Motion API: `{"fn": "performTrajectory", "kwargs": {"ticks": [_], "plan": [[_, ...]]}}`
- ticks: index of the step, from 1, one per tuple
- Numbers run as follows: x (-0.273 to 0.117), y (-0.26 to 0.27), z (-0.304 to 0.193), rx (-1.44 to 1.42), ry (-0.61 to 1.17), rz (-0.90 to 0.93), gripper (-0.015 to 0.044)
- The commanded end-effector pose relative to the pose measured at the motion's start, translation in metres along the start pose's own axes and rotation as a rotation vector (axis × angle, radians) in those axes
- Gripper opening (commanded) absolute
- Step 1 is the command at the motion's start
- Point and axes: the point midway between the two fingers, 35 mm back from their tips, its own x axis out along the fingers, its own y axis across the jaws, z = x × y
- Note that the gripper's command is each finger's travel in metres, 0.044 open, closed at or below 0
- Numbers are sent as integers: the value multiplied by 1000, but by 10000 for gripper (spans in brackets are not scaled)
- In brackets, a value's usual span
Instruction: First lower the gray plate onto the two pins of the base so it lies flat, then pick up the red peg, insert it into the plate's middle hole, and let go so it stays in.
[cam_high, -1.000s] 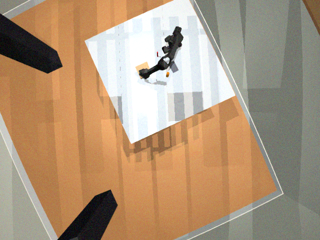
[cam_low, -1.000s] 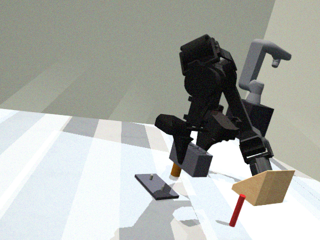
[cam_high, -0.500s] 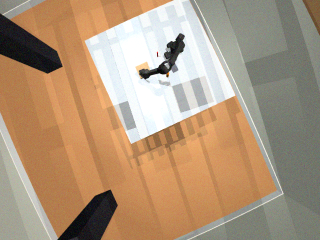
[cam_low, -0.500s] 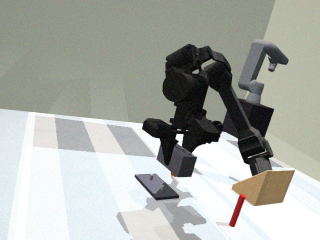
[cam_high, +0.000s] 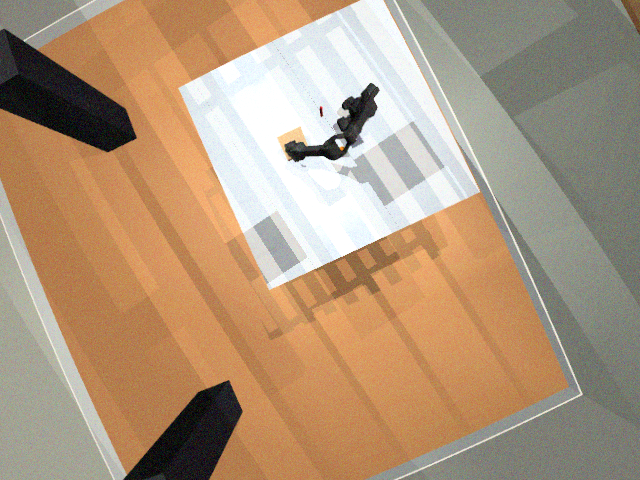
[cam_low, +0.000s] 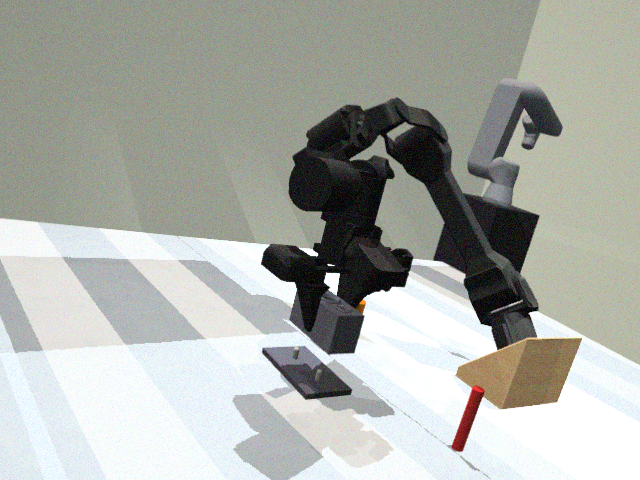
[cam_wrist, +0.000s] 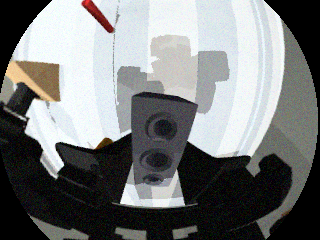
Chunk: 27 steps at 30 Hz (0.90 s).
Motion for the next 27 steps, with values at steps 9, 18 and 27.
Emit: {"fn": "performTrajectory", "kwargs": {"ticks": [9,18,27], "plan": [[12,6,-21,-11,12,2,0],[12,6,-21,-11,12,2,0],[12,6,-21,-11,12,2,0]]}}
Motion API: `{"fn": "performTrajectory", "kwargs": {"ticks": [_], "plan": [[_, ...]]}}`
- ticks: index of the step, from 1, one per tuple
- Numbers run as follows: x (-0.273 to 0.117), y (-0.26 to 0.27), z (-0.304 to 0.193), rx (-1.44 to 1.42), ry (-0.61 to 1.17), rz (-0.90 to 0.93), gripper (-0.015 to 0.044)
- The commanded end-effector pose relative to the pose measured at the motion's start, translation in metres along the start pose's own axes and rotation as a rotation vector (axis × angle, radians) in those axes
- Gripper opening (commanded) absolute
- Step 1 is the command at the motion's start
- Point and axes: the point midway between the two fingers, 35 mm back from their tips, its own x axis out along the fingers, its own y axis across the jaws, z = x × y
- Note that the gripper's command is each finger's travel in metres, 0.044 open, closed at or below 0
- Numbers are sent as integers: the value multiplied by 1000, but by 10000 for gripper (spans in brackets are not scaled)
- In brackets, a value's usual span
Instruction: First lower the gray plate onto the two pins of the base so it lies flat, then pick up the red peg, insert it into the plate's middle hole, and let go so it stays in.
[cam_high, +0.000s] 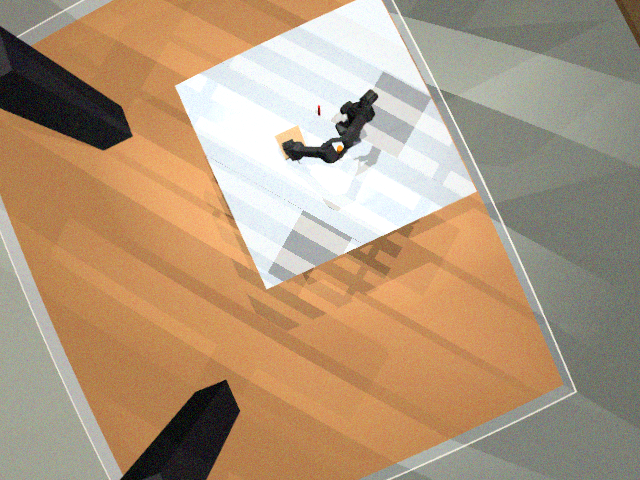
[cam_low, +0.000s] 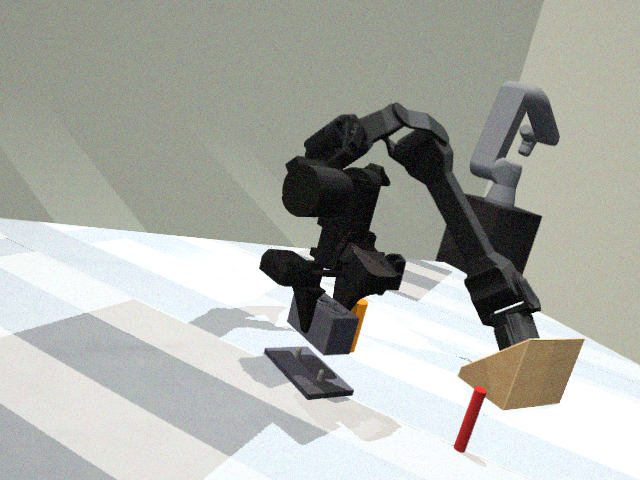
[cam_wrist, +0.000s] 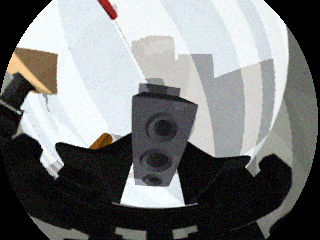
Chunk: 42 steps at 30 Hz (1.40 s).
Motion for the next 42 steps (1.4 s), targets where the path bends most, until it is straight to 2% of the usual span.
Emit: {"fn": "performTrajectory", "kwargs": {"ticks": [1,27,35,42], "plan": [[1,-1,-1,-4,3,-2,0],[39,-1,-2,-3,5,-3,0],[35,-2,-1,3,1,-4,0],[35,-2,-1,3,1,-4,184]]}}
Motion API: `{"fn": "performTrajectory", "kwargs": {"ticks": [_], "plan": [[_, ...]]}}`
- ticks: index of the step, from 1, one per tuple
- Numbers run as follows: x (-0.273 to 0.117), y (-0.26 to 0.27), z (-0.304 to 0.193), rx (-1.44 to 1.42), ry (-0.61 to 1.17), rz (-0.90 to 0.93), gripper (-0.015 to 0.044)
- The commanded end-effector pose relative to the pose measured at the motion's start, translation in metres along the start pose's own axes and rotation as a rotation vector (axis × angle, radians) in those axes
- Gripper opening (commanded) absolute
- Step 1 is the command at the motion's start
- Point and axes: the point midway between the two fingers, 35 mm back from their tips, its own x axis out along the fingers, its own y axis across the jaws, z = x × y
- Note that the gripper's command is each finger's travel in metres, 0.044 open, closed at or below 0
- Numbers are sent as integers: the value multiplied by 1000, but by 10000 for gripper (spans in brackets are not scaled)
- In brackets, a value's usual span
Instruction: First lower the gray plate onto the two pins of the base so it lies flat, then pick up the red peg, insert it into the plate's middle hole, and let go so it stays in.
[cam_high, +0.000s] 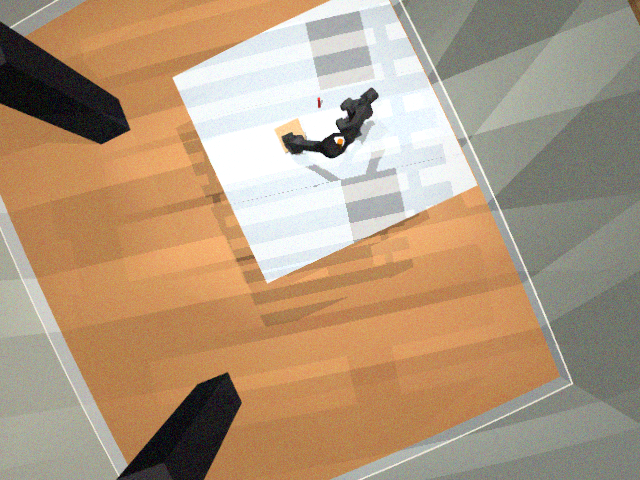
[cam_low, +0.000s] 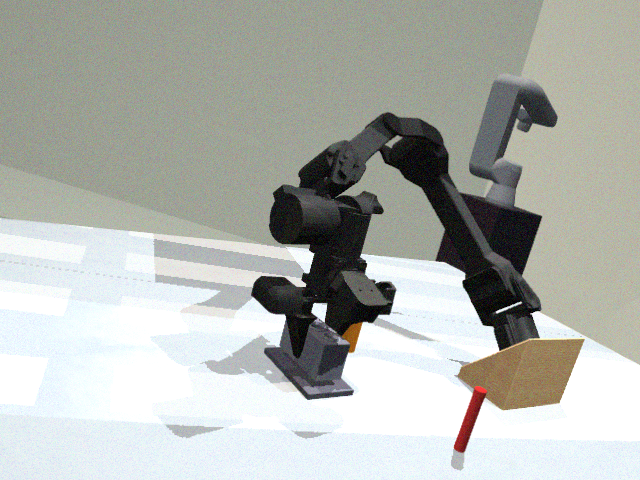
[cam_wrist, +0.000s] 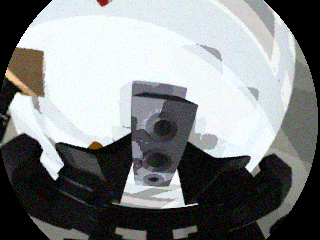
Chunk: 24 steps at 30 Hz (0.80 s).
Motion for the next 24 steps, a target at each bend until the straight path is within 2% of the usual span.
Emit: {"fn": "performTrajectory", "kwargs": {"ticks": [1,10,15,22,24], "plan": [[-1,0,0,2,0,0,210],[-1,0,0,2,0,0,440],[-10,-2,1,-6,-1,-1,440],[-107,-2,2,-90,9,-5,440],[-116,-3,2,-97,11,-8,440]]}}
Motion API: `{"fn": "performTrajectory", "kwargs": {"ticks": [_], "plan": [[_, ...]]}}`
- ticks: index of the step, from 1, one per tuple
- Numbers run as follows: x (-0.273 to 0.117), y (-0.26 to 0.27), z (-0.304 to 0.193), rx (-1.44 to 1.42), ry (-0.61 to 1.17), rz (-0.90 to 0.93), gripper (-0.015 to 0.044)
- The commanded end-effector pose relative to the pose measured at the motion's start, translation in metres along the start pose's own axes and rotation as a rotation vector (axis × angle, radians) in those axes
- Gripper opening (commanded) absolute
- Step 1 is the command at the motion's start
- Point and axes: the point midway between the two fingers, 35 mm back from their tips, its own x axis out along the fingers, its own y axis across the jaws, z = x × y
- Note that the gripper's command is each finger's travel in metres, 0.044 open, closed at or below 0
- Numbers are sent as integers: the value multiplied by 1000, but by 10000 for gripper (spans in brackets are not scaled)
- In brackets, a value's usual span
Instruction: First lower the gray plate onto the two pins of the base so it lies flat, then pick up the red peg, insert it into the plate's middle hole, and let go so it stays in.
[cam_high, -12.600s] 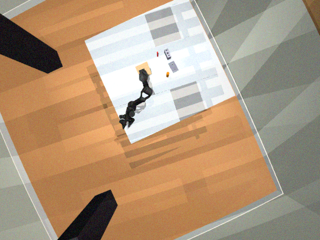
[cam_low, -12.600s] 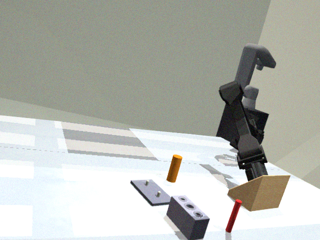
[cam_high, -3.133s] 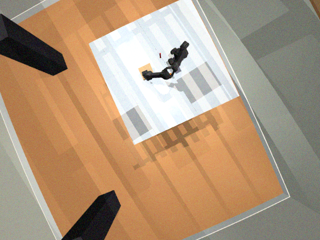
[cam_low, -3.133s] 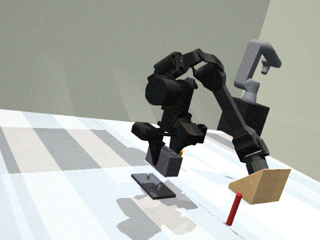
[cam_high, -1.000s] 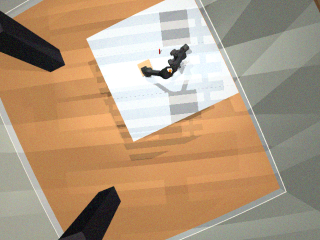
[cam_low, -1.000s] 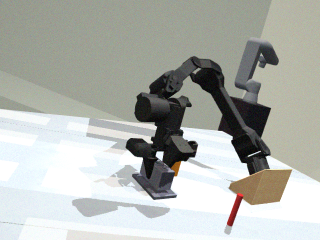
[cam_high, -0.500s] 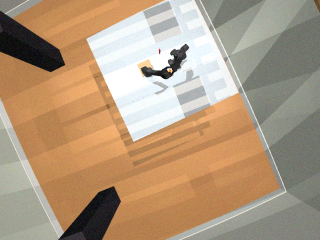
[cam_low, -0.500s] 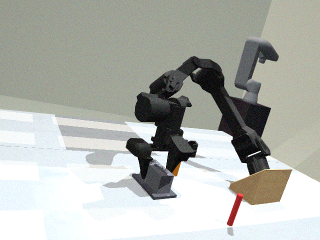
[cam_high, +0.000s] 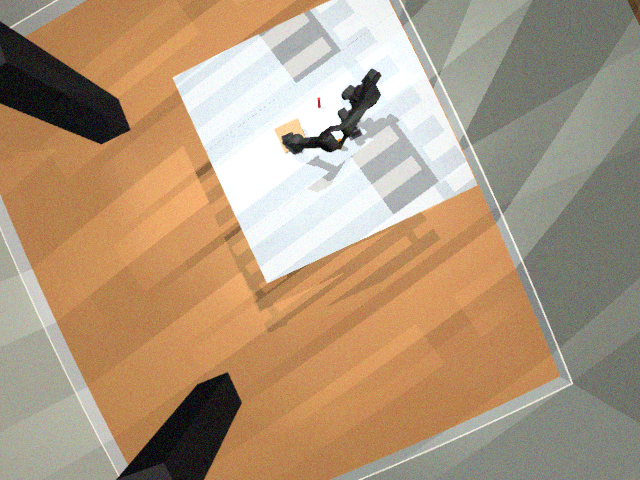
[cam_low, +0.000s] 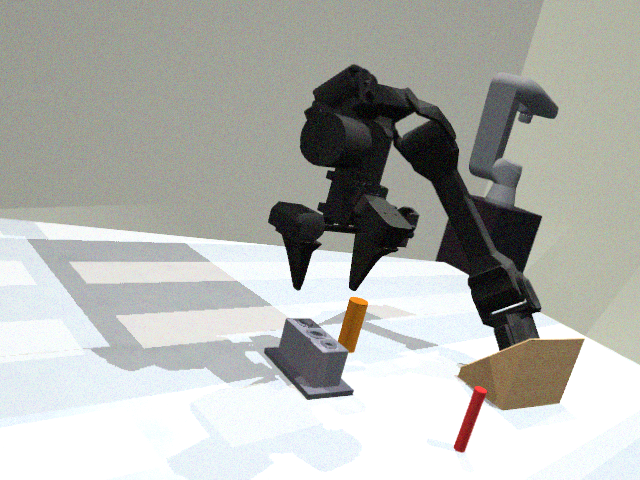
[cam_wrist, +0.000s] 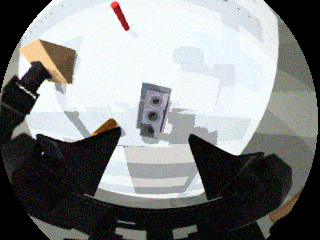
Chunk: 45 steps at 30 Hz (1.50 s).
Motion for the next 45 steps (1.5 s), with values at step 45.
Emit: {"fn": "performTrajectory", "kwargs": {"ticks": [45], "plan": [[-30,80,182,2568,5,37,440]]}}
